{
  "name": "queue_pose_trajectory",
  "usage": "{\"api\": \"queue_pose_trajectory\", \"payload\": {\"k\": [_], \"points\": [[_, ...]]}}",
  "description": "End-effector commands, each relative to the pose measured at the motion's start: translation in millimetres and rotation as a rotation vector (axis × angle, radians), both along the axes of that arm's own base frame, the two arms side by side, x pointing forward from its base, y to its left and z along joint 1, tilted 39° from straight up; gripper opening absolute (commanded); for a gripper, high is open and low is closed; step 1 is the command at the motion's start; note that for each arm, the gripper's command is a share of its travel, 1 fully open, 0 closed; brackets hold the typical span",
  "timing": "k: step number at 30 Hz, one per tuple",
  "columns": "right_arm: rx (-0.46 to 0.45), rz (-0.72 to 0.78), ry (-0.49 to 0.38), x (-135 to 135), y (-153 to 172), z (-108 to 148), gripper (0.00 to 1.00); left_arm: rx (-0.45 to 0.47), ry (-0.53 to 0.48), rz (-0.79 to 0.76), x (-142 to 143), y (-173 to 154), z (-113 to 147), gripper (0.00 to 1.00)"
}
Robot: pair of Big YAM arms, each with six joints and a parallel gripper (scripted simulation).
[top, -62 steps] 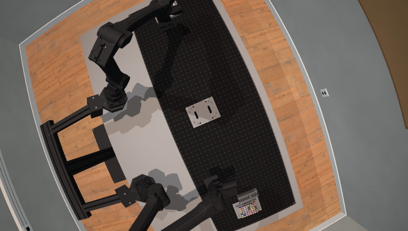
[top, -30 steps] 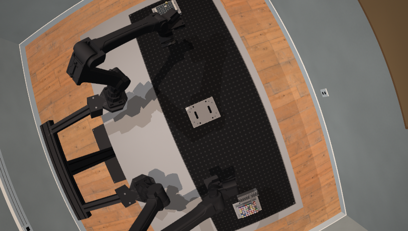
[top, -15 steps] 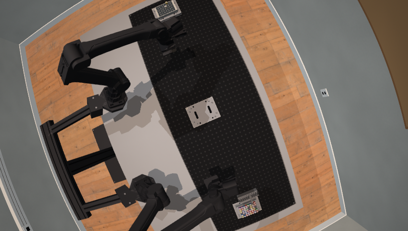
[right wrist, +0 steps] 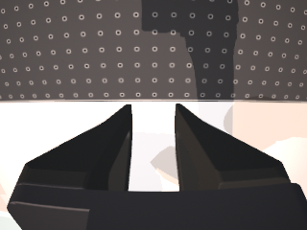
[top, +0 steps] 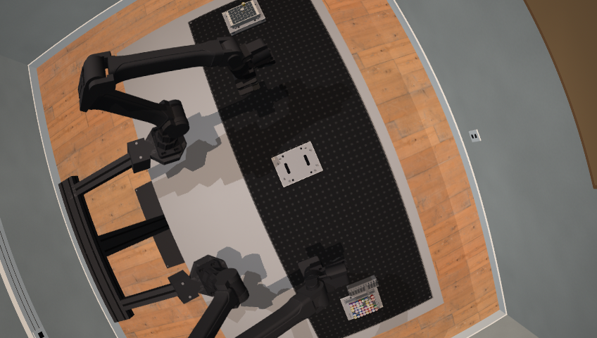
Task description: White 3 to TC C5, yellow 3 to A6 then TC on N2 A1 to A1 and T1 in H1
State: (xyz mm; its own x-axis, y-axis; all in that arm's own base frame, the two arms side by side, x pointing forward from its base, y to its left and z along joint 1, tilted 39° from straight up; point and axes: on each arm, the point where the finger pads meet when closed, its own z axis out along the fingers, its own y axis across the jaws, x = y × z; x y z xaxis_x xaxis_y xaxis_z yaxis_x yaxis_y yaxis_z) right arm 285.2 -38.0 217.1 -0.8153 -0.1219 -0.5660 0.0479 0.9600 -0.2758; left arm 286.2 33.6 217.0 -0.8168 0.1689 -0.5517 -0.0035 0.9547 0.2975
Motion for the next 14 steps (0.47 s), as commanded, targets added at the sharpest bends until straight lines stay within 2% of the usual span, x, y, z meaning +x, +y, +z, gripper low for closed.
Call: {"api": "queue_pose_trajectory", "payload": {"k": [1, 3, 4, 14], "points": [[0.005, -0.008, -0.023, 4, 0, 13, 0.24, -0.022, 0.005, 0.04, 0, -2, -2, 1.0], [0.005, -0.008, -0.023, 4, 0, 13, 0.24, -0.024, -0.014, 0.063, 0, 4, 2, 1.0], [0.005, -0.008, -0.023, 4, 0, 13, 0.24, -0.022, -0.033, 0.041, 4, 0, 12, 1.0], [0.005, -0.008, -0.023, 4, 0, 13, 0.24, -0.022, -0.033, 0.041, 4, 0, 12, 1.0]]}}
